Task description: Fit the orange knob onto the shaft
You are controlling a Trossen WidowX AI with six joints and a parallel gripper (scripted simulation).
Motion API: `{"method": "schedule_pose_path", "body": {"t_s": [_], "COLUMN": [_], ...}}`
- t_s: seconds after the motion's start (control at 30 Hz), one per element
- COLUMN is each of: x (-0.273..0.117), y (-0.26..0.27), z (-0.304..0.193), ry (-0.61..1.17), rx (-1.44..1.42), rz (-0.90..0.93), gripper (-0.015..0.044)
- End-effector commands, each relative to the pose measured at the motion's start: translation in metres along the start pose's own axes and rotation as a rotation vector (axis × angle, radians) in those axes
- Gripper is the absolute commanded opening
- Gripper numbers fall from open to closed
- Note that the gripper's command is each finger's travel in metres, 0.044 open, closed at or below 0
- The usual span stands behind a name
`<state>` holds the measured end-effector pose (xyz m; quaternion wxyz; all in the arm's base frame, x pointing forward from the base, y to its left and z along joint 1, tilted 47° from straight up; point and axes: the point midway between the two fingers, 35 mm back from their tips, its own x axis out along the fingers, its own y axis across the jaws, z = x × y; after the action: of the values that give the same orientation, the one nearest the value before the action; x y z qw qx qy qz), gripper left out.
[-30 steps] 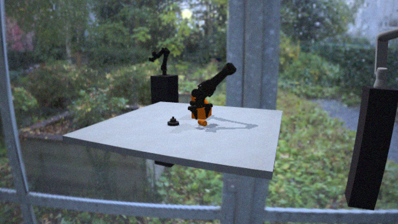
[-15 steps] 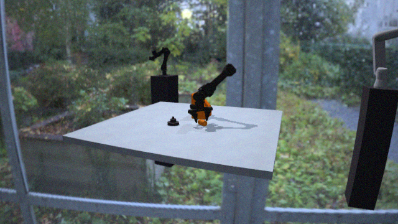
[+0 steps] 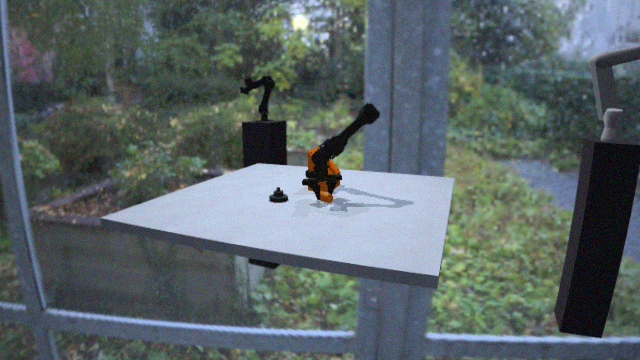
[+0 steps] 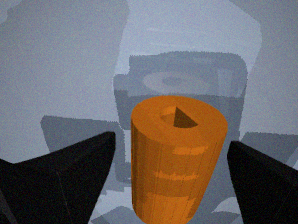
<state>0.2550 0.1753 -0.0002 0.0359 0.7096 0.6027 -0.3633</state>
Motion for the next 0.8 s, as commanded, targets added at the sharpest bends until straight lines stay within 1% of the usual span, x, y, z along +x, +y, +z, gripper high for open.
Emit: {"method": "schedule_pose_path", "body": {"t_s": [0.0, 0.23, 0.53, 0.67, 0.77], "x": [0.0004, 0.0004, 0.0004, 0.0001, -0.0011], "y": [0.0000, 0.0000, 0.0000, 0.0000, 0.0002], "z": [0.0016, 0.0016, 0.0016, 0.0010, -0.0016], "ry": [-0.003, -0.003, -0.003, -0.011, -0.050], "rx": [0.007, 0.007, 0.007, 0.006, 0.003], "rz": [0.003, 0.003, 0.003, 0.002, 0.002], "gripper": [0.0240, 0.0240, 0.0181, 0.0181, 0.0181]}}
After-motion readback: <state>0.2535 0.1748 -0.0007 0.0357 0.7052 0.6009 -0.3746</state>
